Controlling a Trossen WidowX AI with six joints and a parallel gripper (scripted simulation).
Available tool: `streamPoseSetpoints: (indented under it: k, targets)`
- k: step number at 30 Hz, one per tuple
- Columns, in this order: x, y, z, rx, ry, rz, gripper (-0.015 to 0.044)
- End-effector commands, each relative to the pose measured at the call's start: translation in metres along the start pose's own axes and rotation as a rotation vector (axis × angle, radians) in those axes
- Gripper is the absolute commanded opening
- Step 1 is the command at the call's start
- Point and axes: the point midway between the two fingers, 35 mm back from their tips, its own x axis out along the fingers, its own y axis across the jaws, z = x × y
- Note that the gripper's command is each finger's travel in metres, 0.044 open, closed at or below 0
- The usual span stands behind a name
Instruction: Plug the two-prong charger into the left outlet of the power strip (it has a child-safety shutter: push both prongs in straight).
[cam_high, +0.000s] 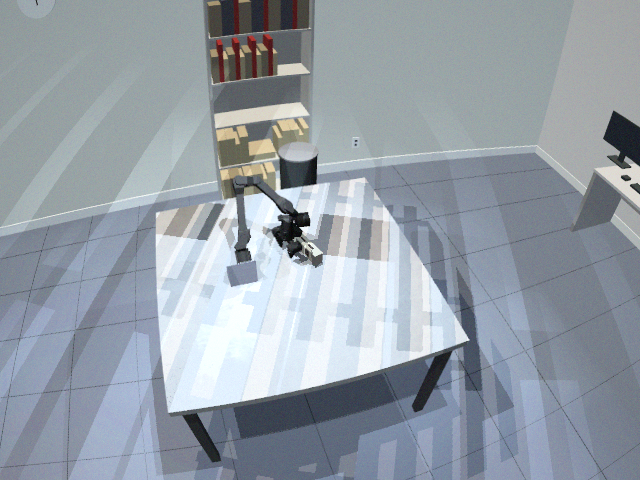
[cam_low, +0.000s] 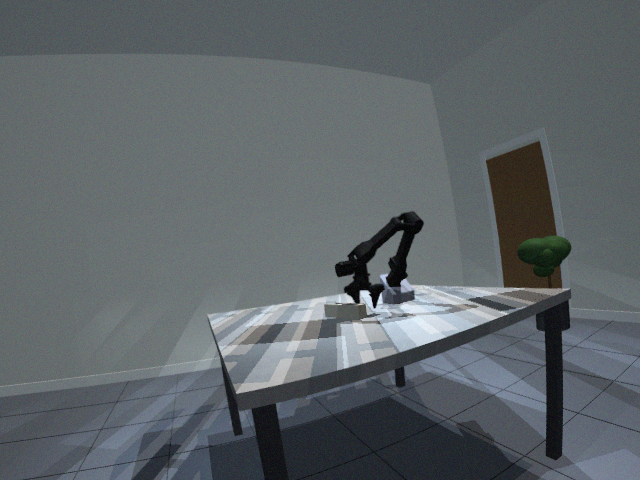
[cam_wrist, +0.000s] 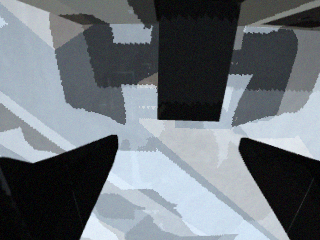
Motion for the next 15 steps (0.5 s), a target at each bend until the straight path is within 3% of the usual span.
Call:
streamPoseSetpoints:
  k: [1, 11, 15]
  targets:
    - [0.001, 0.000, -0.006, -0.005, 0.001, 0.000, 0.0440]
    - [0.000, 0.000, -0.012, 0.004, -0.010, 0.001, 0.0440]
    - [-0.026, -0.001, -0.003, 0.058, -0.221, -0.014, 0.0440]
